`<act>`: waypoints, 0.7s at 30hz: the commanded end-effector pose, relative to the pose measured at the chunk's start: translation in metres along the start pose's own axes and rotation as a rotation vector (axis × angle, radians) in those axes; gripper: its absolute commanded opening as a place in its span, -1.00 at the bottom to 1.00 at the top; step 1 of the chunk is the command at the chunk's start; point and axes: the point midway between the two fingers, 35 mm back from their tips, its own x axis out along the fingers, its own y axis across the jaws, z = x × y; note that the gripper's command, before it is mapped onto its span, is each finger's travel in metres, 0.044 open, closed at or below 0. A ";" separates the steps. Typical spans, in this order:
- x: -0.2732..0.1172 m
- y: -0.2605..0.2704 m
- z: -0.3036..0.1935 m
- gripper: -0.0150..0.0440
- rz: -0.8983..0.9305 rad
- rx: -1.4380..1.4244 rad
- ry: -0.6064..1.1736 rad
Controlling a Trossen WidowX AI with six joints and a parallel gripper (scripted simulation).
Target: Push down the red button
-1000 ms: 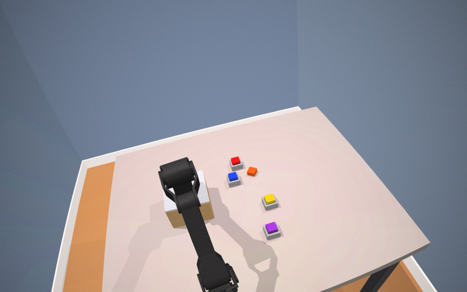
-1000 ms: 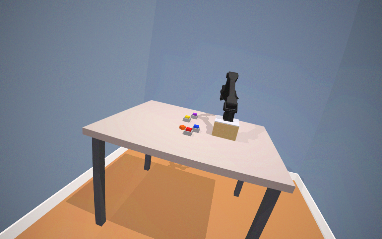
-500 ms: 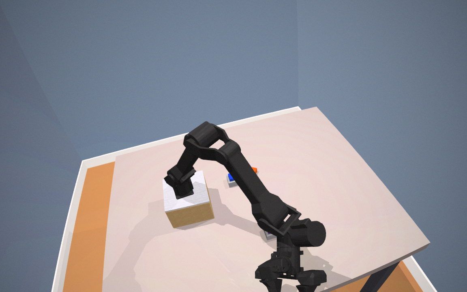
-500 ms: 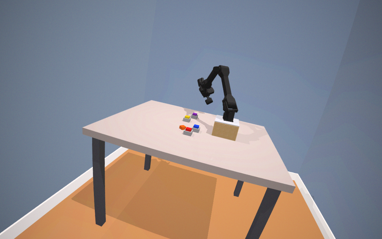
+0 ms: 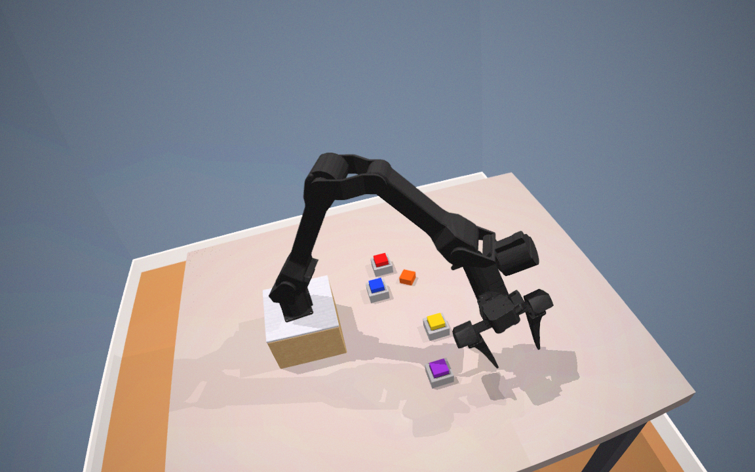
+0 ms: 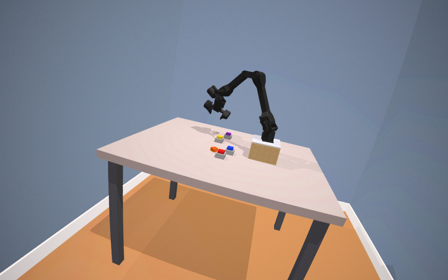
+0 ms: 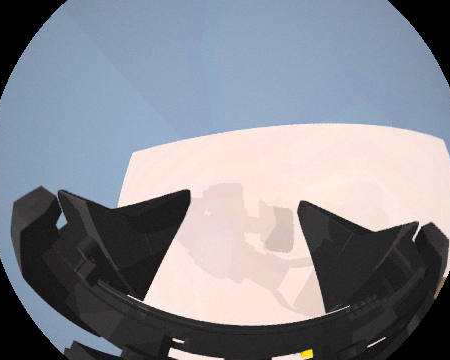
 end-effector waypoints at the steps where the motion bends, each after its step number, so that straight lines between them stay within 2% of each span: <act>1: -0.041 0.009 -0.061 0.86 0.050 -0.219 0.136; 11: -0.165 -0.018 -0.192 0.86 0.198 -0.785 0.436; 21: -0.290 -0.126 -0.269 0.86 0.333 -1.430 0.709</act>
